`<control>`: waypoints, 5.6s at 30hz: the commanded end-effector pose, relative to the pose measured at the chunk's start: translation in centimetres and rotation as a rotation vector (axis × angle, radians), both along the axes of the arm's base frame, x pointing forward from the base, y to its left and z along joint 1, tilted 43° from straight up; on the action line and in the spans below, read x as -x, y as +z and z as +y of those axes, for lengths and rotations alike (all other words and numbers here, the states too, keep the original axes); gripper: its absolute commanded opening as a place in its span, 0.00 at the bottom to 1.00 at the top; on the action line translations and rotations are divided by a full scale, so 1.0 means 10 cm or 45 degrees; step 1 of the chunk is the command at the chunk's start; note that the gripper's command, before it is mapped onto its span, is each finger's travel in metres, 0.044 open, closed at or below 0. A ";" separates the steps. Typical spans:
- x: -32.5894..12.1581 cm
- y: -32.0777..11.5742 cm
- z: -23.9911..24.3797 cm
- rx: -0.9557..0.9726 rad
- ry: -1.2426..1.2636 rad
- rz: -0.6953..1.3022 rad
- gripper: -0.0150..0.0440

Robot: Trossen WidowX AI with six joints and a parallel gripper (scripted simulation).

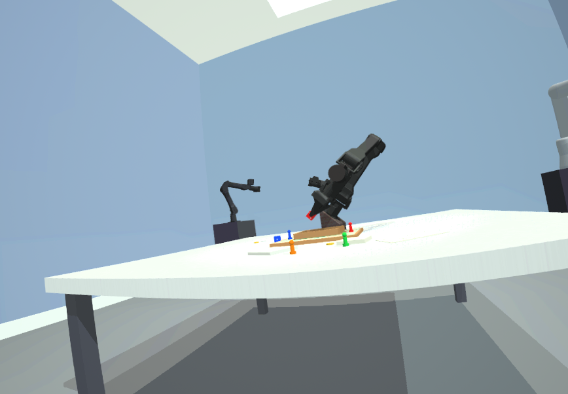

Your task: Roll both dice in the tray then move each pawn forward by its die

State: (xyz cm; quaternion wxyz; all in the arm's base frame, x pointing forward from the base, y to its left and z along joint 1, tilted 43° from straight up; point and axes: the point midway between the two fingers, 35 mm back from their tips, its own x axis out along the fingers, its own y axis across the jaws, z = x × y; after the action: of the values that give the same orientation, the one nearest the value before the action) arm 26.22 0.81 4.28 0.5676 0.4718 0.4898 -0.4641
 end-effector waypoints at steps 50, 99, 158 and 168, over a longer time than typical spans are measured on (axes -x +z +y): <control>-0.04 0.26 -0.17 -0.834 0.096 0.165 1.00; 0.16 -1.31 -1.40 -0.601 2.314 -0.720 0.72; 0.17 -1.79 -0.98 -0.602 2.314 -0.724 0.33; 0.11 -1.37 -1.40 -0.598 2.314 -0.717 0.25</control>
State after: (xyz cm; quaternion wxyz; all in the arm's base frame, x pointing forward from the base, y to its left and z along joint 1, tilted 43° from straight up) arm 24.75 -11.43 -11.13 0.6924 0.1192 0.5946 0.3908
